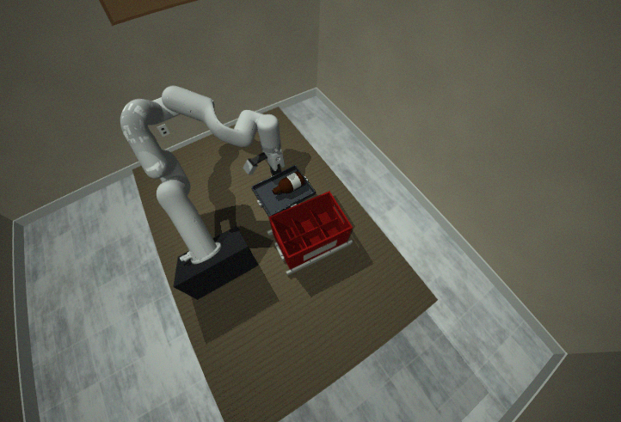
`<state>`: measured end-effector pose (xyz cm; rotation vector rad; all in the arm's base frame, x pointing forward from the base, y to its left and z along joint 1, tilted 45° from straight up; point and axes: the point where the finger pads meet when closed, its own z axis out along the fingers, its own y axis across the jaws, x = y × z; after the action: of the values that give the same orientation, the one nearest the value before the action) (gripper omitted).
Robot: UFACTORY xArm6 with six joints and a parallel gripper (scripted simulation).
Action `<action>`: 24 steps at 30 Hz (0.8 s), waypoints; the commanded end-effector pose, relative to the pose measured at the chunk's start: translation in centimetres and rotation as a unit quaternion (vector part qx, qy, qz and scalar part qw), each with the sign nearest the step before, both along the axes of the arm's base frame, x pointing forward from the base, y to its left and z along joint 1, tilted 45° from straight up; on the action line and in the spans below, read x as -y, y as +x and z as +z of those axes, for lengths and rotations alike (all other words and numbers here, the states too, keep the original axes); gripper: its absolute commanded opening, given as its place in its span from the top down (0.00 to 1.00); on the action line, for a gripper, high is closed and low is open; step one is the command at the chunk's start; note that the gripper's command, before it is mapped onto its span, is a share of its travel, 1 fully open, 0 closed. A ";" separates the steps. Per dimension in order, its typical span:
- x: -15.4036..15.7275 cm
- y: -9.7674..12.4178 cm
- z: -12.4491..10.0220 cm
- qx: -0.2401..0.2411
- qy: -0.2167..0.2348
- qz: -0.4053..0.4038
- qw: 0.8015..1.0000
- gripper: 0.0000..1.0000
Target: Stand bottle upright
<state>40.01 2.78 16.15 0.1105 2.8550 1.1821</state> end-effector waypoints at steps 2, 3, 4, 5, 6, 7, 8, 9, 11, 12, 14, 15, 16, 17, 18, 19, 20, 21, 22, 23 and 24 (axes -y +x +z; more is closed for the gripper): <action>0.1 0.1 0.1 0.001 -0.001 -0.001 1.000 1.00; 0.1 0.1 0.1 0.001 -0.001 -0.001 1.000 1.00; 0.1 0.1 0.1 0.001 -0.001 -0.001 1.000 1.00; 0.1 0.1 0.1 0.001 -0.001 -0.001 1.000 1.00; 0.1 0.1 0.1 0.001 -0.001 -0.001 1.000 1.00; 0.1 0.1 0.1 0.001 -0.001 -0.001 1.000 1.00; 0.1 0.1 0.1 0.001 -0.001 -0.001 1.000 1.00; 0.1 0.1 0.1 0.001 -0.001 -0.001 1.000 1.00; 0.1 0.1 0.1 0.001 -0.001 -0.001 1.000 1.00; 0.1 0.1 0.1 0.001 -0.001 -0.001 1.000 1.00; 0.1 0.1 0.1 0.001 -0.001 -0.001 1.000 1.00; 0.1 0.1 0.1 0.001 -0.001 -0.001 1.000 1.00; 0.1 0.1 0.1 0.001 -0.001 -0.001 1.000 1.00; 0.1 0.1 0.1 0.001 -0.001 -0.001 1.000 1.00; 0.1 0.1 0.1 0.001 -0.001 -0.001 1.000 1.00; 0.1 0.1 0.1 0.001 -0.001 -0.001 1.000 1.00; 0.1 0.1 0.1 0.001 -0.001 -0.001 1.000 1.00; 0.1 0.1 0.1 0.001 -0.001 -0.001 1.000 1.00; 0.1 0.1 0.1 0.001 -0.001 -0.001 1.000 1.00; 0.1 0.1 0.1 0.001 -0.001 -0.001 1.000 1.00; 0.1 0.1 0.1 0.001 -0.001 -0.001 1.000 0.35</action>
<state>40.01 2.78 16.15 0.1106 2.8550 1.1821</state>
